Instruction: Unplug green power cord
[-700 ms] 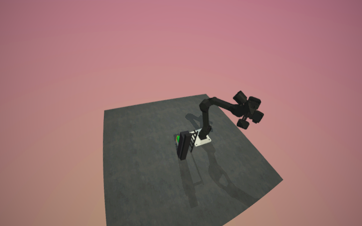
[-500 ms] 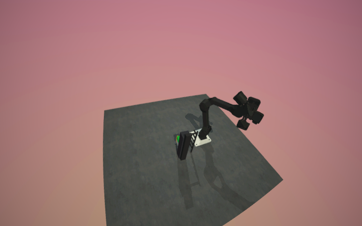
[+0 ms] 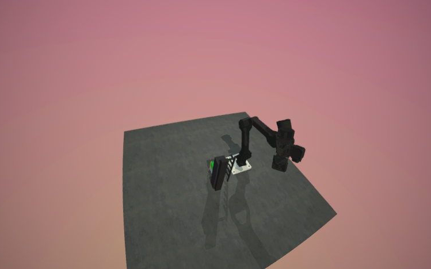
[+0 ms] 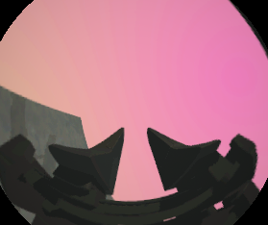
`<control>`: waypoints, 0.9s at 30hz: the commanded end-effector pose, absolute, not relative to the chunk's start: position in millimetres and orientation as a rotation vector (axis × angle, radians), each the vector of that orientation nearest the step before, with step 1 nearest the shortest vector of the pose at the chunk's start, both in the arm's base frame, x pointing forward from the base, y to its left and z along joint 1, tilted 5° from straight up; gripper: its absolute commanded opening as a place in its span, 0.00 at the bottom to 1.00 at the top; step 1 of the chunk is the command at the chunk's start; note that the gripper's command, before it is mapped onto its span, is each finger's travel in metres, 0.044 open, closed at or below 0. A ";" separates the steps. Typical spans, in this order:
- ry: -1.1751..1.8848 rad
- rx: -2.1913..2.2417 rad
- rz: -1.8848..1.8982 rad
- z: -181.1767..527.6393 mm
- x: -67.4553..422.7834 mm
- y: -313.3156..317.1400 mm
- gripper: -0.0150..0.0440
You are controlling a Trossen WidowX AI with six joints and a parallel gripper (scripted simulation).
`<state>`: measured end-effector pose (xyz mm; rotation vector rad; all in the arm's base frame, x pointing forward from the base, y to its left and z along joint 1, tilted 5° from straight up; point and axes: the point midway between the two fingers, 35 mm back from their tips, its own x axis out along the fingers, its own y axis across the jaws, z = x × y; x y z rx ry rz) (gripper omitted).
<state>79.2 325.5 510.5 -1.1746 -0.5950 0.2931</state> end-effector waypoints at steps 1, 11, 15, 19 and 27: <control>-0.509 -1.068 0.300 490.7 141.4 329.1 0.53; -0.293 -0.885 0.332 448.6 231.7 306.7 0.53; -0.183 -0.797 0.335 428.5 263.5 288.7 0.53; -0.059 -0.692 0.324 406.4 292.8 265.0 0.53; 0.225 -0.433 0.246 358.4 338.3 197.6 0.53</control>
